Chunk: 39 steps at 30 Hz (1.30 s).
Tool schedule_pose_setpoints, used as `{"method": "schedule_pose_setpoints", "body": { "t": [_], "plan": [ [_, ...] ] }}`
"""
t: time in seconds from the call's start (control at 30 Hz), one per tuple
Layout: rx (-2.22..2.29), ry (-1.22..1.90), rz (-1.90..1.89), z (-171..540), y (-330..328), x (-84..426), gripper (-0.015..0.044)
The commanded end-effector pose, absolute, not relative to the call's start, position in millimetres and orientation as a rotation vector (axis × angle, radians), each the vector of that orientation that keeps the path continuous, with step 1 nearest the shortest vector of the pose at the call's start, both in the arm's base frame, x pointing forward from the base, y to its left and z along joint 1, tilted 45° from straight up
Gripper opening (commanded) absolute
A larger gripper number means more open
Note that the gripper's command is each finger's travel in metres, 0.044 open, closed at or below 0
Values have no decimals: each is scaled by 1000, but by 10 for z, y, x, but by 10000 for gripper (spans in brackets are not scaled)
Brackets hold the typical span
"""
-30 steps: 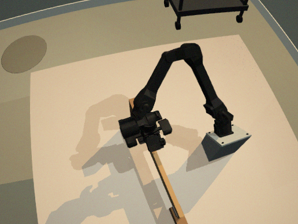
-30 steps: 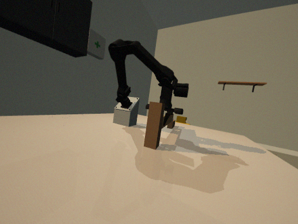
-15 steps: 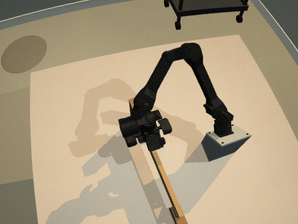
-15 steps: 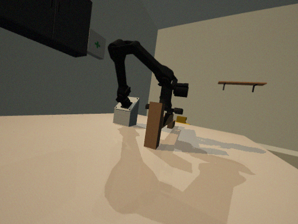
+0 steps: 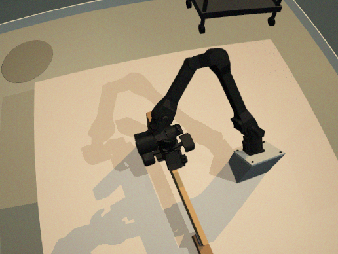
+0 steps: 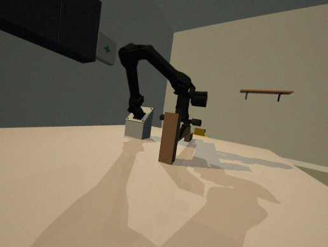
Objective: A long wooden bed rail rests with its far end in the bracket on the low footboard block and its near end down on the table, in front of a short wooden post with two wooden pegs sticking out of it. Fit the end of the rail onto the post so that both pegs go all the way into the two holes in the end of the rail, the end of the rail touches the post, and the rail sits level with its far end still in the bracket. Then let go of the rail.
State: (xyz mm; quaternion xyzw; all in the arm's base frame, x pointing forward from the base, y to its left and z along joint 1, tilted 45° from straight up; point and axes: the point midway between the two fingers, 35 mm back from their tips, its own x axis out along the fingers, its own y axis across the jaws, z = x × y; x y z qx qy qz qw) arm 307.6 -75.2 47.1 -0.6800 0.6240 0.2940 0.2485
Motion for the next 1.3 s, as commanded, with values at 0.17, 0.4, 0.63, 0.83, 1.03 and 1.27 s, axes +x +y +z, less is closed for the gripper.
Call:
{"method": "schedule_pose_setpoints", "body": {
  "t": [0.17, 0.4, 0.63, 0.83, 1.03, 1.27],
  "plan": [
    [-1860, 1700, 797, 521, -770, 3082, 0],
    [-1860, 1700, 797, 532, -788, 3084, 0],
    [-1860, 1700, 797, 543, -807, 3087, 0],
    [-1854, 1700, 800, 525, -807, 3082, 26],
    [-1854, 1700, 800, 525, -807, 3082, 184],
    [-1854, 1700, 800, 525, -807, 3082, 368]
  ]
}}
